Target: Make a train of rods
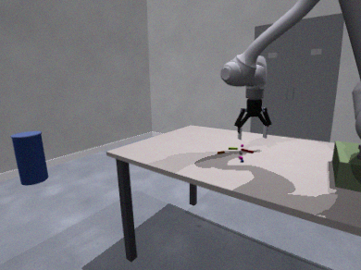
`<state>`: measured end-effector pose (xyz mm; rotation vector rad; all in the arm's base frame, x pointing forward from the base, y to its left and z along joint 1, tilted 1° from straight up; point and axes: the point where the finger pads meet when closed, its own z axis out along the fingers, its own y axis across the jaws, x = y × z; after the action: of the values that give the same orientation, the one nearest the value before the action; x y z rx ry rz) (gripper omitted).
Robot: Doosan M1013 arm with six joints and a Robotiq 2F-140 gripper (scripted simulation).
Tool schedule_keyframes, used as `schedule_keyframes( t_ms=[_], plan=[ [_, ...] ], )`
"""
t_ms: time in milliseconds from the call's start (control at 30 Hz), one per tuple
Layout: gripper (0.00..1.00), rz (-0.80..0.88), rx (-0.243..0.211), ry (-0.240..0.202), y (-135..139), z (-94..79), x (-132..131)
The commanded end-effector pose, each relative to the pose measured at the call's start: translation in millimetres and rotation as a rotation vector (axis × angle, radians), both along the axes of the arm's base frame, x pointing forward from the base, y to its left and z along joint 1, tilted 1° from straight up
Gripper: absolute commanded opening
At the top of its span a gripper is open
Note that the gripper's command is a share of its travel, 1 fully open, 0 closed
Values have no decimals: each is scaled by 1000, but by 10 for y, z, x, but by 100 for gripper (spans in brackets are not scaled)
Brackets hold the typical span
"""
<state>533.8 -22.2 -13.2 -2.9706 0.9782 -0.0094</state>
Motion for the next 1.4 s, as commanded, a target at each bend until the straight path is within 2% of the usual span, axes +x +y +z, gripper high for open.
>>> schedule_keyframes(
  t_ms=[0, 1067, 1233, 1367],
  plan=[
    [100, 0, 0, 0, 0, 1, 0],
    [100, 5, 0, 0, 0, 1, -1],
    [100, 61, 0, -1, -2, 1, -15],
    [100, 241, -2, -3, -7, 1, -60]
  ],
)
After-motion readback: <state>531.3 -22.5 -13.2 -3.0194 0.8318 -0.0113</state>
